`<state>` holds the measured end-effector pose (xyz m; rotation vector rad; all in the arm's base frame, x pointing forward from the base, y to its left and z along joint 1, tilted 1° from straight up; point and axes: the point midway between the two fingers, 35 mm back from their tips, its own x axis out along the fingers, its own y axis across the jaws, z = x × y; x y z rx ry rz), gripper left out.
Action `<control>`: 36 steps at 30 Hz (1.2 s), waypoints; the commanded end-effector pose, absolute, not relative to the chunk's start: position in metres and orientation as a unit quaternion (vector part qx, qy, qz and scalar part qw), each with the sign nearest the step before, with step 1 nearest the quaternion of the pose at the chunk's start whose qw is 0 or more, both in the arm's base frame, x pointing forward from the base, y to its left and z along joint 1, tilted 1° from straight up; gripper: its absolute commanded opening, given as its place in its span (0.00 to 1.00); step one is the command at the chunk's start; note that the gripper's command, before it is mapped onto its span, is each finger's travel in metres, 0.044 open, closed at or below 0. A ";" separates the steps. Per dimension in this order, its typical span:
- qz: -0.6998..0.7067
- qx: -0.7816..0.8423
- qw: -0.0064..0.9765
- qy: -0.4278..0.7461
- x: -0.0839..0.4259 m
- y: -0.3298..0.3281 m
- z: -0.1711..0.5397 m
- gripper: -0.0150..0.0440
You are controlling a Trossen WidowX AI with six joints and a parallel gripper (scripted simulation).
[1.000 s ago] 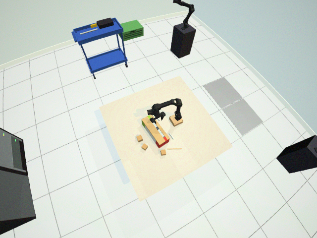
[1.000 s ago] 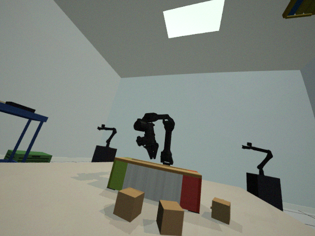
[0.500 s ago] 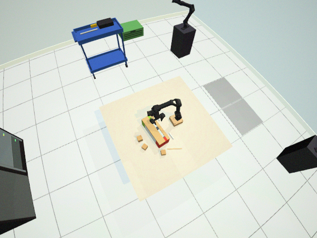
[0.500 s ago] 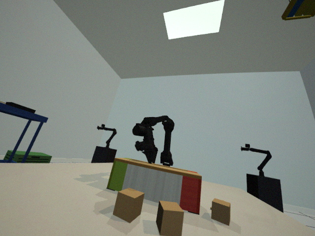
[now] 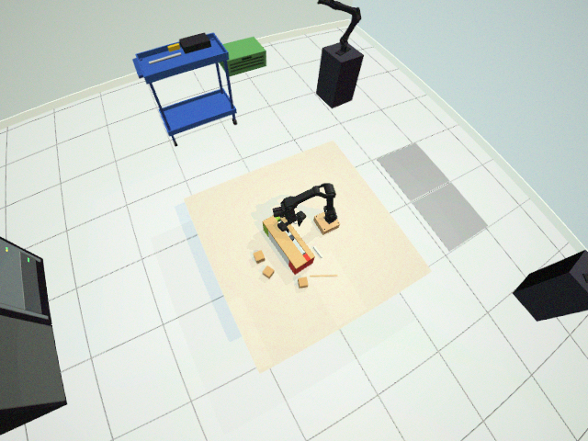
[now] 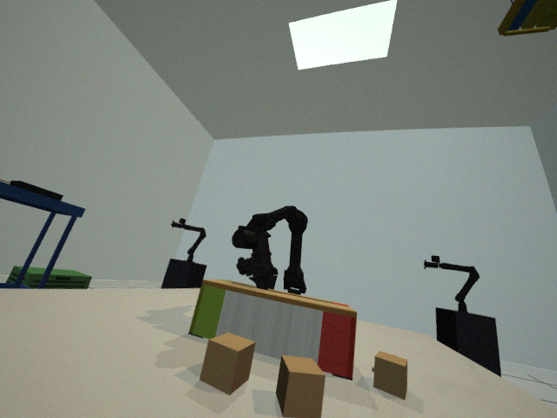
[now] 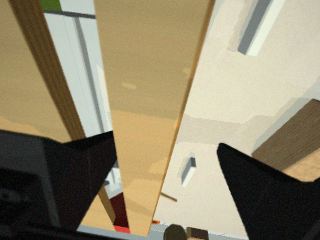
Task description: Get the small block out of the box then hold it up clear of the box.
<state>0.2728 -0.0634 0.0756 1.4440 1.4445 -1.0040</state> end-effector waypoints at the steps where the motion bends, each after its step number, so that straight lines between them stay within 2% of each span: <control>1: -0.401 0.577 0.415 0.578 0.271 -0.062 0.066 0.93; 36: -0.399 0.577 0.417 0.578 0.272 -0.010 0.066 0.93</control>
